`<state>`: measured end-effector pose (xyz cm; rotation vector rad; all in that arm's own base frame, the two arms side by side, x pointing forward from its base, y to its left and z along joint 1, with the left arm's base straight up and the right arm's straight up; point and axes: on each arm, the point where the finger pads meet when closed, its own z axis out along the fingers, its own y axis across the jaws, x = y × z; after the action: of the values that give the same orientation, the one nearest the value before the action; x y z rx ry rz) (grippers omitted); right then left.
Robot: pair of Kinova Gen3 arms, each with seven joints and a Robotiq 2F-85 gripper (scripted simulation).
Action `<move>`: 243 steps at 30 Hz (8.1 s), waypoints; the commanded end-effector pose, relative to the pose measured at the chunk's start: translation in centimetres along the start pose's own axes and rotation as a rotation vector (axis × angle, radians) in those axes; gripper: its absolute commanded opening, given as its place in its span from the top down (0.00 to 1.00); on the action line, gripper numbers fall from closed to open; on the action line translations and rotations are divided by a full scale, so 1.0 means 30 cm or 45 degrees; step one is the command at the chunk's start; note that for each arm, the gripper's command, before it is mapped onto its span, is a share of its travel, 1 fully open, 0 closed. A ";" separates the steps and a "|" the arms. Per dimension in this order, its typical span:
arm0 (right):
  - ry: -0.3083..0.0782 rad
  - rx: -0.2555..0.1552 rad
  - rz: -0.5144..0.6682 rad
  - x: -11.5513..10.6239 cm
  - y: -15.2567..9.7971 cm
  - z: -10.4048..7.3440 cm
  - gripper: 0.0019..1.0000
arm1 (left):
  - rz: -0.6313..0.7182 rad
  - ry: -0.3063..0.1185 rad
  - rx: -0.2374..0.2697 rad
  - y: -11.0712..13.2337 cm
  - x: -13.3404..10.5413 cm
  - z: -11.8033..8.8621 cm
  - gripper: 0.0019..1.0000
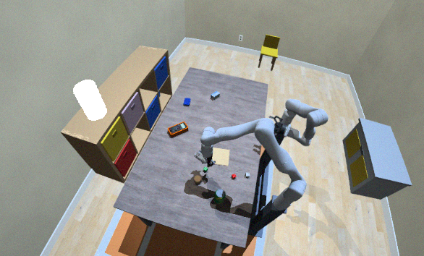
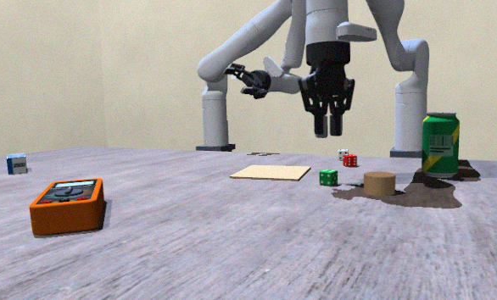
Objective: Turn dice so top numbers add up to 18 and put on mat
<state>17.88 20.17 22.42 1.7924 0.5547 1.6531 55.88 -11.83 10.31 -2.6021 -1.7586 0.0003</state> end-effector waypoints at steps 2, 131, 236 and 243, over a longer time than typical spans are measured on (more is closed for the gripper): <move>0.000 0.000 0.001 0.001 0.001 0.000 0.00 | 0.000 0.000 -0.003 0.002 0.000 -0.002 0.54; 0.000 0.000 0.001 0.001 0.001 0.000 0.00 | 0.000 0.000 -0.001 0.004 -0.003 0.209 0.54; 0.000 0.000 0.001 0.001 0.001 0.000 0.00 | 0.000 0.000 -0.001 0.004 -0.004 -0.058 0.71; 0.000 0.000 0.001 0.001 0.001 0.000 0.00 | 0.013 0.000 -0.001 -0.012 -0.060 -0.061 0.71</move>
<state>17.88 20.17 22.42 1.7924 0.5547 1.6531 55.21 -12.87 12.00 -2.6073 -1.7496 0.0028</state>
